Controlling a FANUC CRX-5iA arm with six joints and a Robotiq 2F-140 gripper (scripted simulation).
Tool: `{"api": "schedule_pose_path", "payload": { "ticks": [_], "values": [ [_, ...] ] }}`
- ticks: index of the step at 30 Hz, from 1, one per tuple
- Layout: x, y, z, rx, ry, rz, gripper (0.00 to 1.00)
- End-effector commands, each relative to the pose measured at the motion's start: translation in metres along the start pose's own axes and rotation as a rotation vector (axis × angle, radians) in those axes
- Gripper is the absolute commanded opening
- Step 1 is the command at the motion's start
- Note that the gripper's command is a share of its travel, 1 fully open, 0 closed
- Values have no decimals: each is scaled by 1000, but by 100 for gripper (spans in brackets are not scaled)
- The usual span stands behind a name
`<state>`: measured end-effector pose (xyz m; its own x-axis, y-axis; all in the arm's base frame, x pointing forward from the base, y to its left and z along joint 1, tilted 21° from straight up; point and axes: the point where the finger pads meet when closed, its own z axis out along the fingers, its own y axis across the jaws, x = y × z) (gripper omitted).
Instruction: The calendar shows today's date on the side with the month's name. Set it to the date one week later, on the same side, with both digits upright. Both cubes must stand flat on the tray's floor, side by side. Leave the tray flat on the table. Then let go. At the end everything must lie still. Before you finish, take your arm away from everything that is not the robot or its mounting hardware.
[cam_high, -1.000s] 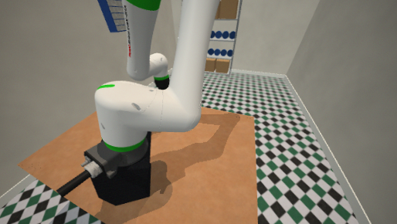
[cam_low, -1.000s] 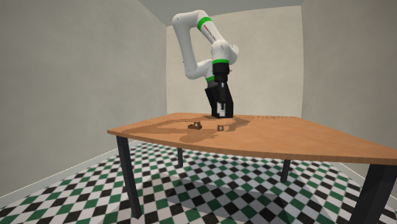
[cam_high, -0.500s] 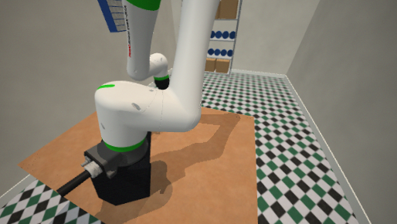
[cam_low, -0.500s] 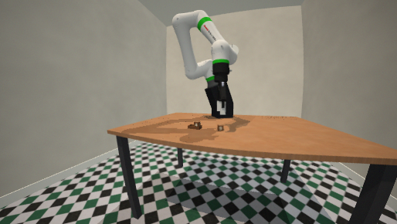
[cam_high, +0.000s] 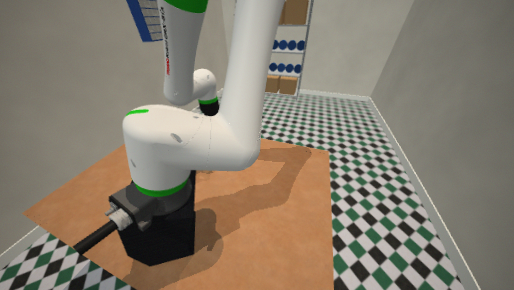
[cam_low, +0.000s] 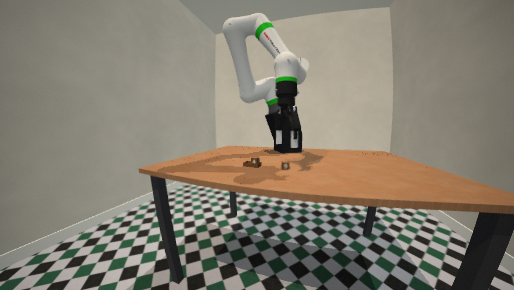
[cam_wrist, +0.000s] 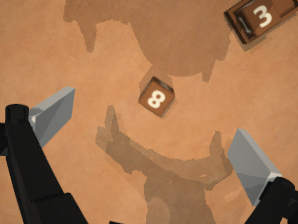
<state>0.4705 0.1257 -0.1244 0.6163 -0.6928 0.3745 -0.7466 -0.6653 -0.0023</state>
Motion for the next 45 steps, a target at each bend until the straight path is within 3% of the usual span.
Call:
{"api": "schedule_pose_path", "payload": {
  "ticks": [1, 45],
  "values": [
    [0, 0, -1, -8, -14, -173, 100],
    [0, 0, -6, 3, -17, -1544, 100]
  ]
}}
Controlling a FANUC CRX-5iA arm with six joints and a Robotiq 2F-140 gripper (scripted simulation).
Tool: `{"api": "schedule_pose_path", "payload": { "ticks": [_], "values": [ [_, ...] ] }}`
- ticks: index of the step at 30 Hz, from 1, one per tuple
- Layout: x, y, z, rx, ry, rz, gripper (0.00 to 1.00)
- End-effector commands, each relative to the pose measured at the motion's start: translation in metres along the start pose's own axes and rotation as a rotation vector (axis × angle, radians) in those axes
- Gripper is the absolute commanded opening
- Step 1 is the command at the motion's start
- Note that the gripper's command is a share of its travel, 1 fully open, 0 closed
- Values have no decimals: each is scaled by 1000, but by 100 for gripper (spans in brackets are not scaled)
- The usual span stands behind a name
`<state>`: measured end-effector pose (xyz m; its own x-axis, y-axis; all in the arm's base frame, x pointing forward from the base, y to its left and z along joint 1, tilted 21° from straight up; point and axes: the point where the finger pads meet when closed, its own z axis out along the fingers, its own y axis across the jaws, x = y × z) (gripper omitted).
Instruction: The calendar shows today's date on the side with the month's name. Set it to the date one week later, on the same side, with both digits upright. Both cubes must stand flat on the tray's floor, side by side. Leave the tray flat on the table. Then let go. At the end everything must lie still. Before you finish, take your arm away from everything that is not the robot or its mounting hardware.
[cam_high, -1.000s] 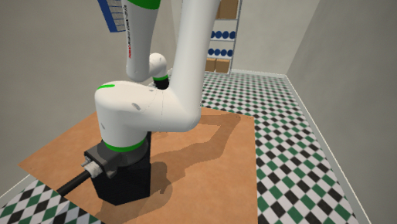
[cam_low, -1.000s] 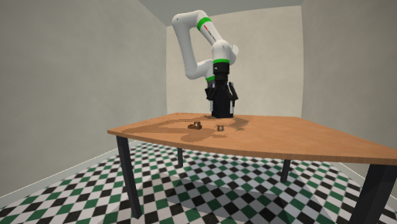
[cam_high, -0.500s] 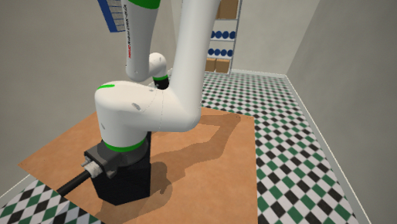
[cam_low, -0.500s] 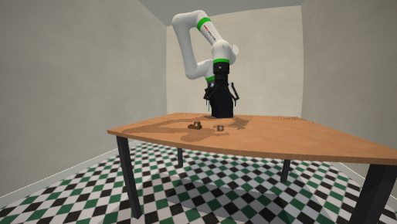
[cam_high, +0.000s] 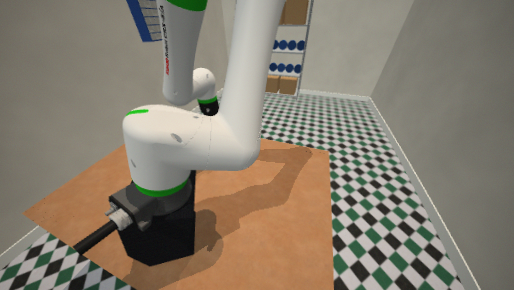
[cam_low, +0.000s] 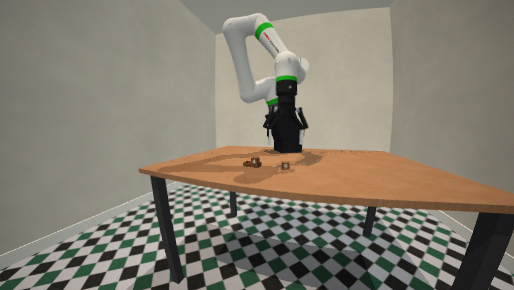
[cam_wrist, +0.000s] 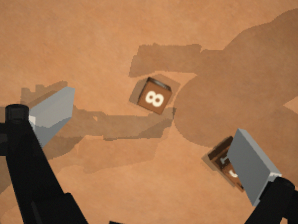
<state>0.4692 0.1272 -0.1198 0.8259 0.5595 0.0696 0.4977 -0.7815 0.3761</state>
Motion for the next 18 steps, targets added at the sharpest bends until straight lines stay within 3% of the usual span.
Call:
{"api": "schedule_pose_path", "payload": {
  "ticks": [1, 3, 18],
  "values": [
    [0, 0, -1, 20, -22, -171, 100],
    [0, 0, -1, 20, -22, -171, 100],
    [0, 0, -3, 26, -16, -691, 100]
  ]
}}
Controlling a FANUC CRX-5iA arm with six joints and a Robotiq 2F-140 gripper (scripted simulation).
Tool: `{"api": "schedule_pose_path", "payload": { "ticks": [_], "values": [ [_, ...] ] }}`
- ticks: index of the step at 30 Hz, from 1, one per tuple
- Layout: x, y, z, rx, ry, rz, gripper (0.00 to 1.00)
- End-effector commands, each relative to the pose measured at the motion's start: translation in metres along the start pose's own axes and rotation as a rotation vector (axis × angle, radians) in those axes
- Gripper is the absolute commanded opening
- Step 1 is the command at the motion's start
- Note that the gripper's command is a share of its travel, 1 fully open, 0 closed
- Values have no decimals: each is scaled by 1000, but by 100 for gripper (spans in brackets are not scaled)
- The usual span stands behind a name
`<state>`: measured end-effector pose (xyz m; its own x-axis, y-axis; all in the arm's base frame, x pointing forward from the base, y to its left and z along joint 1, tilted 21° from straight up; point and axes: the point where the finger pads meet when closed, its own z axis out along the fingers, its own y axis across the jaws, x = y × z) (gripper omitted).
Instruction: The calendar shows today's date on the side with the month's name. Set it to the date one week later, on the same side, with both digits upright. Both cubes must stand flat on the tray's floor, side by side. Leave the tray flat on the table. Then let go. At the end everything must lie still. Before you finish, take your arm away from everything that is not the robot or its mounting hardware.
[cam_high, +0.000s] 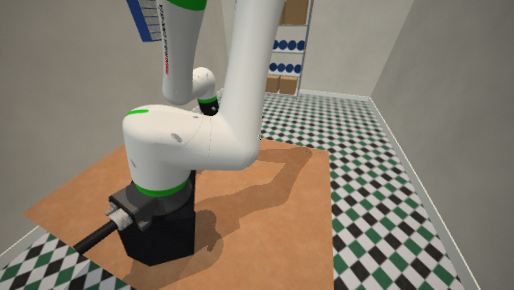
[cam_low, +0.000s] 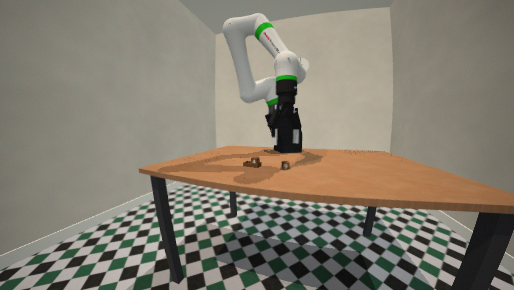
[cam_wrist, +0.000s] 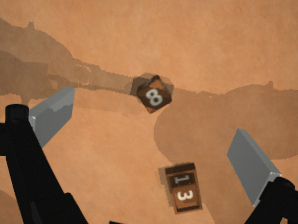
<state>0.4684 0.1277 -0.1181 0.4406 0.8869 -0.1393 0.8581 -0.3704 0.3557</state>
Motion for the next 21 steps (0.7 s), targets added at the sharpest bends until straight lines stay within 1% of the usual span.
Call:
{"api": "schedule_pose_path", "payload": {
  "ticks": [1, 2, 3, 4, 6, 15, 16, 17, 19, 21],
  "values": [
    [0, 0, -1, 28, -8, -137, 100],
    [0, 0, -1, 28, -8, -137, 100],
    [0, 0, -1, 28, -7, -220, 100],
    [0, 0, -1, 28, -6, -260, 100],
    [0, 0, -1, 28, -6, -297, 100],
    [0, 0, -2, 29, -1, -605, 100],
    [0, 0, -2, 29, -1, -606, 100],
    [0, 0, -2, 29, -1, -651, 100],
    [0, 0, -2, 29, -1, -651, 100],
    [0, 0, -3, 29, 0, -723, 100]
  ]
}}
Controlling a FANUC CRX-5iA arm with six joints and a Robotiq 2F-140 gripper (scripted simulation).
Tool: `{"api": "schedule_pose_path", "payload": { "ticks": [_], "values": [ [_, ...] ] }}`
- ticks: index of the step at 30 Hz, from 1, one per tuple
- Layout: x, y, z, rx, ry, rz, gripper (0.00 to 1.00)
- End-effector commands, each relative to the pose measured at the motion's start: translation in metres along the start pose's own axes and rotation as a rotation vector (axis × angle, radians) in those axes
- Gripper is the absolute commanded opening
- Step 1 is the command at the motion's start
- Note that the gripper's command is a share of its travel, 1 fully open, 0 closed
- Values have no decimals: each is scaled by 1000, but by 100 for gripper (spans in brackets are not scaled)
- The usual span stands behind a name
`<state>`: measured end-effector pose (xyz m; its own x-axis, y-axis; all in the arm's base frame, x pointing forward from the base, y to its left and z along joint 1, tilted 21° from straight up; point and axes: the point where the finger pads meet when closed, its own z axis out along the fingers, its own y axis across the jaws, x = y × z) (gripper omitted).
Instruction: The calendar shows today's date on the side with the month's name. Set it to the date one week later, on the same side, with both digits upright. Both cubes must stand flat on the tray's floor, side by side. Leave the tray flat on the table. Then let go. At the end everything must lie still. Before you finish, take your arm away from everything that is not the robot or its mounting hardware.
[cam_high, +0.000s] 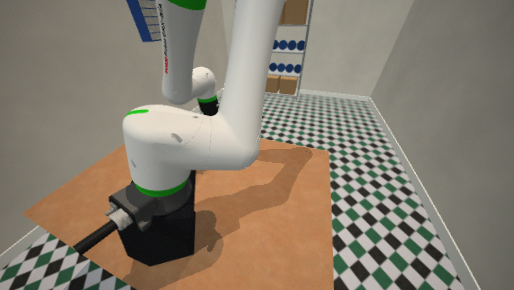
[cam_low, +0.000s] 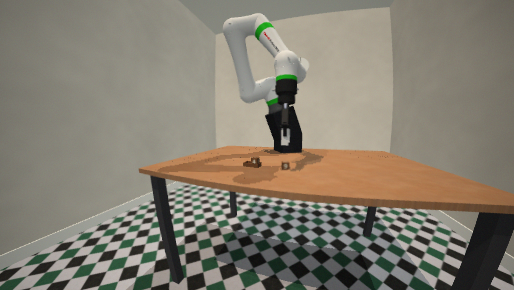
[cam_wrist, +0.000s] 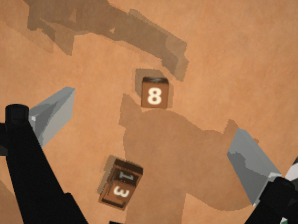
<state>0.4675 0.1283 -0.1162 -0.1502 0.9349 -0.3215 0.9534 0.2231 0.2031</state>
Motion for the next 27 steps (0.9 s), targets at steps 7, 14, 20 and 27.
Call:
{"api": "schedule_pose_path", "payload": {
  "ticks": [7, 14, 20, 27],
  "values": [
    [0, 0, -1, 25, 10, -193, 100],
    [0, 0, -1, 25, 10, -194, 29],
    [0, 0, -1, 25, 10, -194, 29],
    [0, 0, -1, 25, 10, -194, 29]
  ]
}}
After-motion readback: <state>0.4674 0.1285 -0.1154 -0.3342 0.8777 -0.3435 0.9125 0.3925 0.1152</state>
